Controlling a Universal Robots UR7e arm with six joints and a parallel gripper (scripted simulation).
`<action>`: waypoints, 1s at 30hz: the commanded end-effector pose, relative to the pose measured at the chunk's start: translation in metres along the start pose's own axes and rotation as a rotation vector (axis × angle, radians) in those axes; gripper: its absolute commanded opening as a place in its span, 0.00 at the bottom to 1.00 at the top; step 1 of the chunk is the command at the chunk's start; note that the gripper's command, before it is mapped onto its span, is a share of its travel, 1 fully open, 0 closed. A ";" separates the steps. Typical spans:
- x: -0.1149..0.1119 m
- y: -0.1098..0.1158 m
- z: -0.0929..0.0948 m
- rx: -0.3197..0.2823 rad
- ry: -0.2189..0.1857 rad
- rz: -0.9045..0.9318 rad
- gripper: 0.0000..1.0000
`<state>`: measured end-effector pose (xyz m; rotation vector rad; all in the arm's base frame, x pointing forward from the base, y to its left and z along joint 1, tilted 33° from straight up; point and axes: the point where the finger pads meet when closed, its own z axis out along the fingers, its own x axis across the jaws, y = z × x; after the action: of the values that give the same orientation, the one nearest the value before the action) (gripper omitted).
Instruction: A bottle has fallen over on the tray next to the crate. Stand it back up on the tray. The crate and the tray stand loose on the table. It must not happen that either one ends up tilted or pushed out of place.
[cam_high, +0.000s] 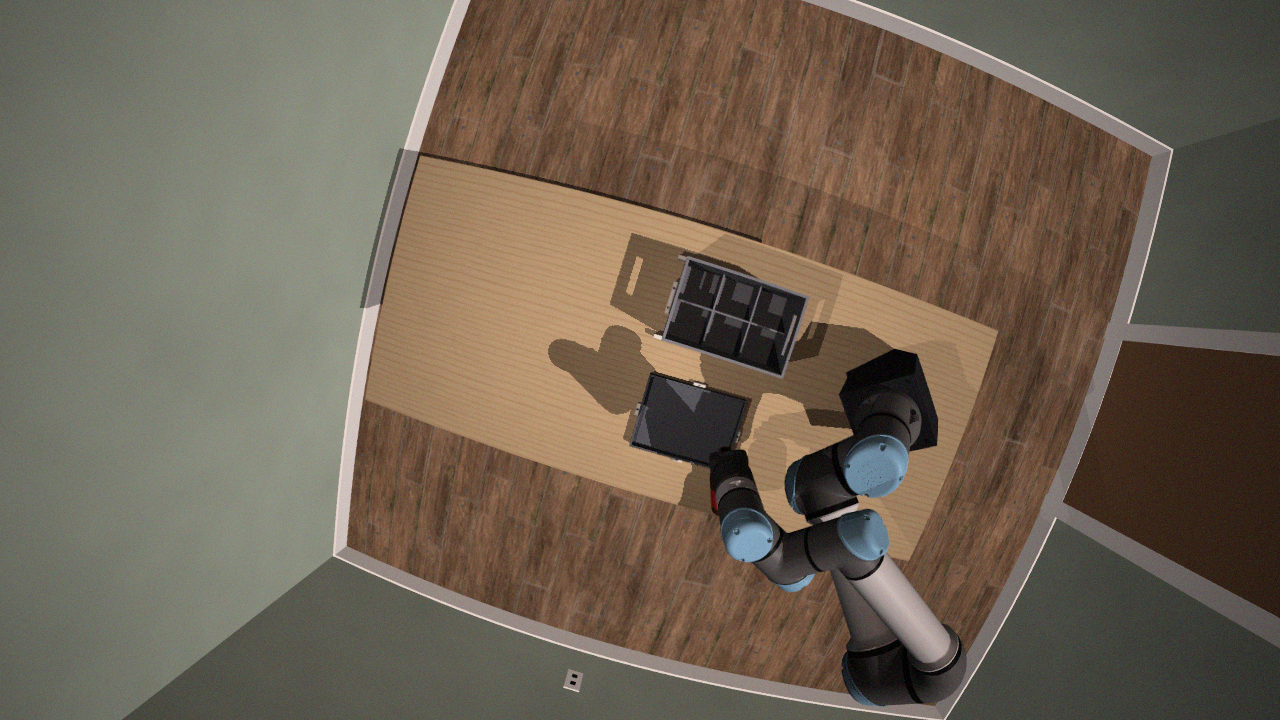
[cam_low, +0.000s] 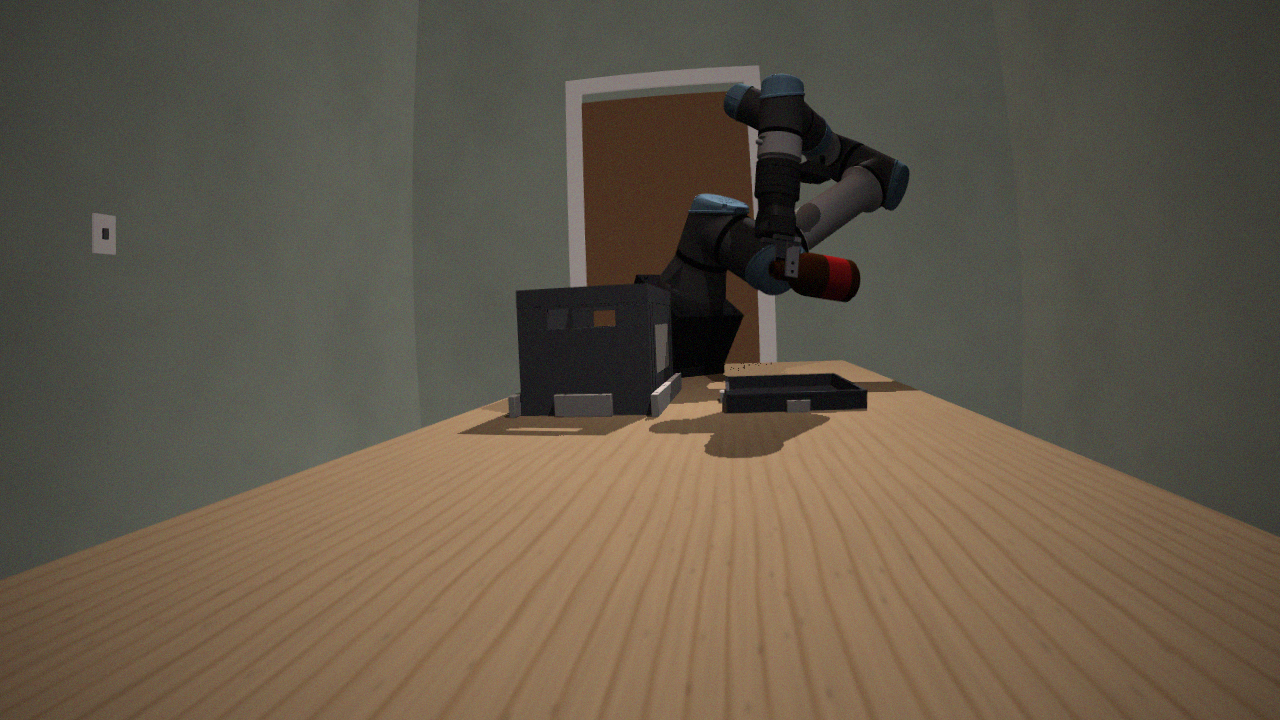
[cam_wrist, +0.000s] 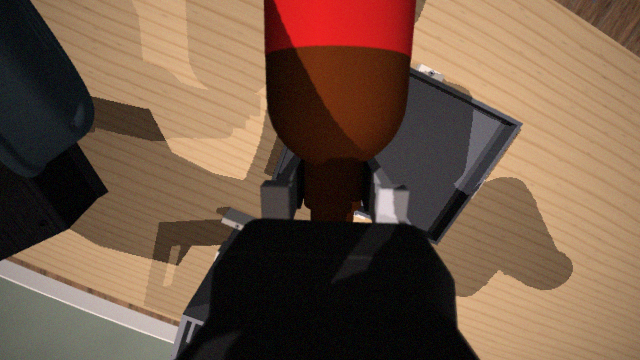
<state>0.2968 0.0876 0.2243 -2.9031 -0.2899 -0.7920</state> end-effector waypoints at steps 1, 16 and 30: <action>0.001 0.000 -0.001 -0.026 0.001 0.001 0.00; 0.002 0.000 -0.001 -0.040 0.006 0.002 0.00; 0.002 0.000 -0.001 -0.040 0.006 0.002 0.00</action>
<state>0.2975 0.0880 0.2257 -2.9368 -0.2733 -0.8134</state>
